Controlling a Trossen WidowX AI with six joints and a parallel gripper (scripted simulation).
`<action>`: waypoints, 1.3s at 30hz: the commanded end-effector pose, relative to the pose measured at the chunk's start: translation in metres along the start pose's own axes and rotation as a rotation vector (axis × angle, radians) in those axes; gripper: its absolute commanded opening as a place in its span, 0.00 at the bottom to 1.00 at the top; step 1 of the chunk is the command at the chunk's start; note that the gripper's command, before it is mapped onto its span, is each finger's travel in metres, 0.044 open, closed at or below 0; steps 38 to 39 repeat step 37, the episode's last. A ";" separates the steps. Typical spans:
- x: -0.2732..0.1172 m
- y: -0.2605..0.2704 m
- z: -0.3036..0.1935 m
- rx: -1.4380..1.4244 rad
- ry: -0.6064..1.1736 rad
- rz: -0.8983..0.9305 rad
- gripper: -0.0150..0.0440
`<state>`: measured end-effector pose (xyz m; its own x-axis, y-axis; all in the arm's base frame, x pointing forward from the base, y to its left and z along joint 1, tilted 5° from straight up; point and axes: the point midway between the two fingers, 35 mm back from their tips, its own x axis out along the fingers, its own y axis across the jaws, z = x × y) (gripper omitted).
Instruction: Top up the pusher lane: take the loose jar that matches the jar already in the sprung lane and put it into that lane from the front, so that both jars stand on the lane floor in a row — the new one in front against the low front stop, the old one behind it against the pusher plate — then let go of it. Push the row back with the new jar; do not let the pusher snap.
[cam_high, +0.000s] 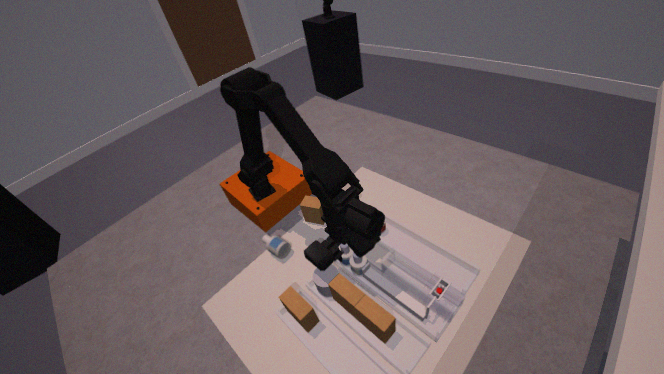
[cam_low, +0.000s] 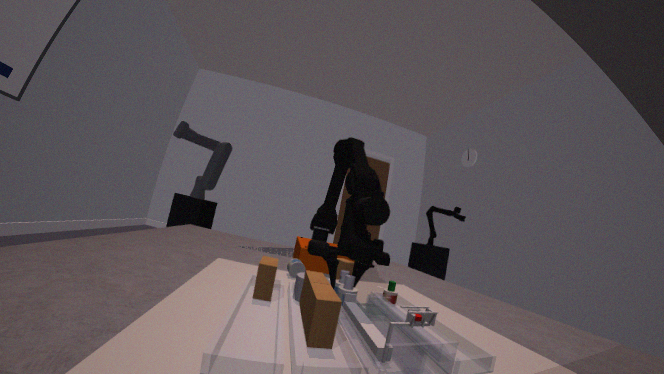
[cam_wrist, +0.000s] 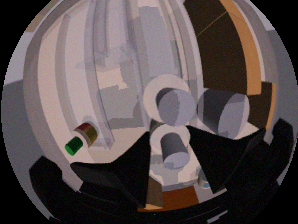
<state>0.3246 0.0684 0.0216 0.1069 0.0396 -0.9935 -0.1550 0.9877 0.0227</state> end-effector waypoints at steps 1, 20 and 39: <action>0.000 0.000 0.000 -0.001 -0.001 -0.001 0.43; -0.020 0.000 0.000 -0.001 -0.001 -0.001 0.76; -0.022 0.001 -0.032 -0.001 0.002 -0.001 0.76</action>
